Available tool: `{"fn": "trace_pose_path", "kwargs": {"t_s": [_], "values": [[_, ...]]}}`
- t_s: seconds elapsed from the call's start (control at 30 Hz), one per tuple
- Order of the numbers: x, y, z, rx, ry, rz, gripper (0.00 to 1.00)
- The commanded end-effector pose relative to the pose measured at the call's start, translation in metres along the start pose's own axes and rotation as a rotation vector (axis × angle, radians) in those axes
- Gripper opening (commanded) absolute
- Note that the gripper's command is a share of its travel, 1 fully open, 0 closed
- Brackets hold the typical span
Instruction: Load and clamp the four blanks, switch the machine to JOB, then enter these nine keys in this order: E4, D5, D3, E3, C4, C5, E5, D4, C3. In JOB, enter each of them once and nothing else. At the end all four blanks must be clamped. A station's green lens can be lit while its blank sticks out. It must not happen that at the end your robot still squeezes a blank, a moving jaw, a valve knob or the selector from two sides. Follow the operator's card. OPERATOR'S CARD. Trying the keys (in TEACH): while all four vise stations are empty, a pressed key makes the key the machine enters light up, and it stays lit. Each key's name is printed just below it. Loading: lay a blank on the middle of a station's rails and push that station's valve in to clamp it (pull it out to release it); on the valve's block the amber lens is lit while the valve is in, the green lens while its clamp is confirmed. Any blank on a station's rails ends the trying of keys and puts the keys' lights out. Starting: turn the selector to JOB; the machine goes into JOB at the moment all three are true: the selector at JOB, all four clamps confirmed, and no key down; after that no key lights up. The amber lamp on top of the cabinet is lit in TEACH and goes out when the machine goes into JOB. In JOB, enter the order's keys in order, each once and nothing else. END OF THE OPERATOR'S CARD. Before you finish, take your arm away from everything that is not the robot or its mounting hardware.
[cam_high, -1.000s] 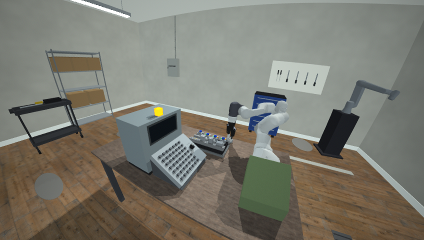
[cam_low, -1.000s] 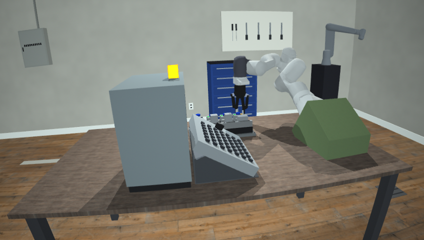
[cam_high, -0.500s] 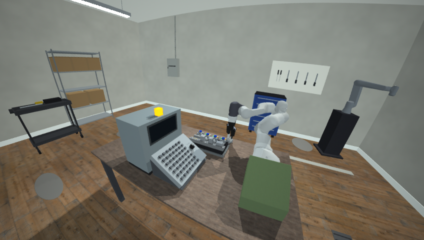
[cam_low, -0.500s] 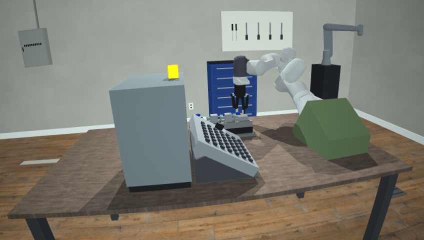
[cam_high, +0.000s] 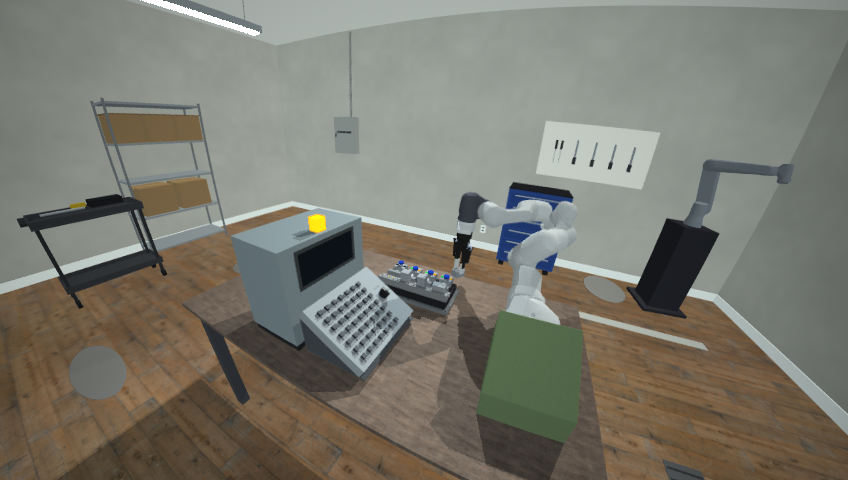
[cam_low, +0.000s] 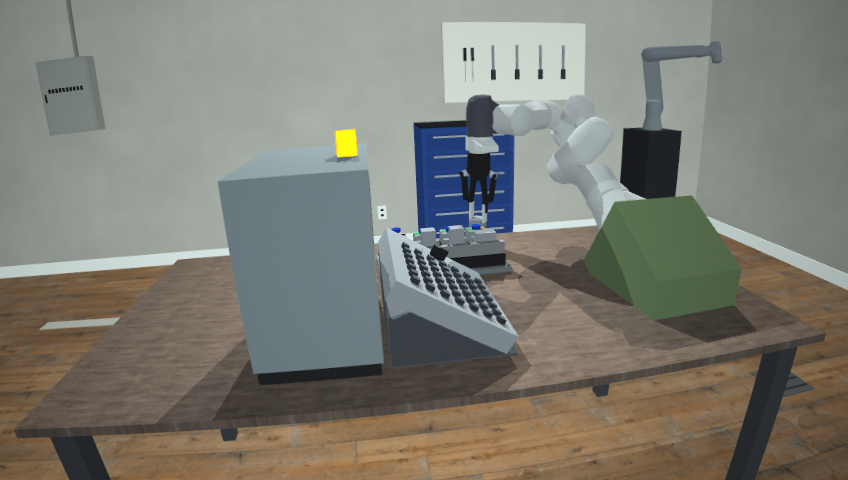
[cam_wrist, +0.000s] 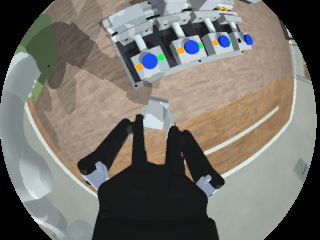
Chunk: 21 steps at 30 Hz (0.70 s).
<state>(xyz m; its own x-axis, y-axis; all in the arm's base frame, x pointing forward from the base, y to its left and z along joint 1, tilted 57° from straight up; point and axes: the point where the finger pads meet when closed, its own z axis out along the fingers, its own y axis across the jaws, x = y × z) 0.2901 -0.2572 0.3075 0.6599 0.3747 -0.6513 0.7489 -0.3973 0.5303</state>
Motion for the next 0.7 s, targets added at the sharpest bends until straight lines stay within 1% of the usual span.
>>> {"fn": "trace_pose_path", "kwargs": {"t_s": [0.0, 0.03, 0.1, 0.3, 0.43, 0.57, 0.67], "values": [[-0.005, -0.006, -0.023, 0.020, -0.012, 0.002, 0.00], [-0.005, -0.005, -0.030, 0.020, -0.012, 0.002, 0.00], [-0.005, -0.005, -0.030, 0.020, -0.012, 0.002, 0.00], [-0.004, -0.005, -0.071, 0.020, -0.012, 0.002, 0.00], [-0.004, -0.004, -0.092, 0.020, -0.012, 0.002, 0.00], [-0.004, -0.004, -0.104, 0.020, -0.012, 0.002, 0.00], [-0.004, -0.004, -0.106, 0.020, -0.012, 0.002, 0.00]]}}
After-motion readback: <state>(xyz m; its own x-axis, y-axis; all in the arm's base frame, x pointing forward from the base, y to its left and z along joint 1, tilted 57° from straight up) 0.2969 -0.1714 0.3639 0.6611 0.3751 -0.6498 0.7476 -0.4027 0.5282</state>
